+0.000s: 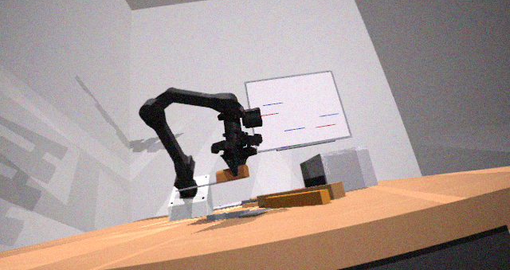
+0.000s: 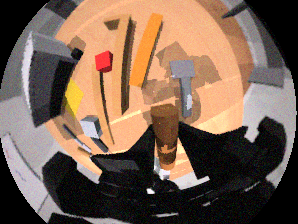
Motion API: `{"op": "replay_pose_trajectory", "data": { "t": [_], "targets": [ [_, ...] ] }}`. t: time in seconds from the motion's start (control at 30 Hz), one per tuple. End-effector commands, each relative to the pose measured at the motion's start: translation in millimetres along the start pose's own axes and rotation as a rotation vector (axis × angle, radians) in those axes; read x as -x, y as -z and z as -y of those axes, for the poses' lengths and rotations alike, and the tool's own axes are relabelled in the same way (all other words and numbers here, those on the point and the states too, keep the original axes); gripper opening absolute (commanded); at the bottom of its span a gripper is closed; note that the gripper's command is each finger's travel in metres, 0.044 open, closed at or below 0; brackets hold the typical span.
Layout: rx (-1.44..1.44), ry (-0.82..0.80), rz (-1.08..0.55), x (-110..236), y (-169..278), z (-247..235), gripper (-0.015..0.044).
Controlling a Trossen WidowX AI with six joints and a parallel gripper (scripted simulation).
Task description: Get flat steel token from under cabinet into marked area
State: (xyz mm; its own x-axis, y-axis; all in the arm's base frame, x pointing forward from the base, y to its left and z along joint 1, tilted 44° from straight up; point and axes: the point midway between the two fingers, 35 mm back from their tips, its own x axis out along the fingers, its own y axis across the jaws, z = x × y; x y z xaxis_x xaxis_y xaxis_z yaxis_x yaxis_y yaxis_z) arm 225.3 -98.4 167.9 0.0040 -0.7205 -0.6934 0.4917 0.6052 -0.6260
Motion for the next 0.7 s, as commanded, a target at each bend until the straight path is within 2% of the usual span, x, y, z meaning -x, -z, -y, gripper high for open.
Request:
{"op": "replay_pose_trajectory", "data": {
  "t": [0.0,0.3,0.67],
  "targets": [
    [-0.025,-0.032,-0.007,11,0,0,0.0000],
    [-0.024,-0.033,-0.007,28,0,6,0.0000],
    [-0.024,-0.033,-0.007,33,-3,9,0.0000]
  ]
}}
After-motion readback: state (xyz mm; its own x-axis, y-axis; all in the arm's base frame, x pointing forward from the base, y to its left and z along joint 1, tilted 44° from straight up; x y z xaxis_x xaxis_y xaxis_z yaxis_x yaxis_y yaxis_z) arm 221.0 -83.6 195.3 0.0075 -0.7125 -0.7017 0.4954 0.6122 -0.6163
